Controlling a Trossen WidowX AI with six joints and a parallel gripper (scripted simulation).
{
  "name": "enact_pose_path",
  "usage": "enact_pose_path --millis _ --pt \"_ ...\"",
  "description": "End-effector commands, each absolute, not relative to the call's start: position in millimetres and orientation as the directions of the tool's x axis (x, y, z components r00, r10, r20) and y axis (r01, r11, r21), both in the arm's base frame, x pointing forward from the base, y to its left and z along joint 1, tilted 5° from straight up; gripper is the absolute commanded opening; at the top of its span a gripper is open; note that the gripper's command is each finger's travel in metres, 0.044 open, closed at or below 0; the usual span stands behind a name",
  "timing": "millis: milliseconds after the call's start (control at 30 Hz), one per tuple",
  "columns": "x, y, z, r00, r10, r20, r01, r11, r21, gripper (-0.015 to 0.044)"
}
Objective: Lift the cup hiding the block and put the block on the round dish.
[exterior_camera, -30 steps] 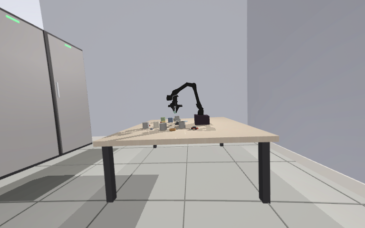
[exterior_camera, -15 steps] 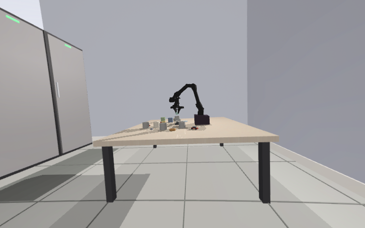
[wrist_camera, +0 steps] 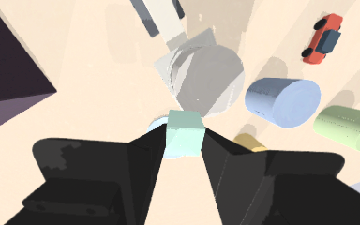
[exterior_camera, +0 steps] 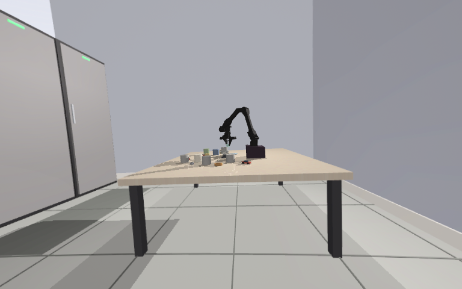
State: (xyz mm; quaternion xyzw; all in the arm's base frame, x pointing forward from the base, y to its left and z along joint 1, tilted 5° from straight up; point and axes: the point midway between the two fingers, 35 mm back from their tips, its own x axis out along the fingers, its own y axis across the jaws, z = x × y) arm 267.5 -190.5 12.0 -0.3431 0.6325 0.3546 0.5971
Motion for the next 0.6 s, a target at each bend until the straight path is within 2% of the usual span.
enact_pose_path --millis 0,367,567 --pt "256 -206 6 -0.058 -0.012 -0.998 -0.861 0.507 0.044 0.0000" --pt "217 -249 -11 -0.067 -0.004 -0.998 -0.864 0.500 0.056 0.0000" --pt "214 -251 -21 -0.068 -0.003 -0.998 -0.864 0.500 0.057 0.0000"
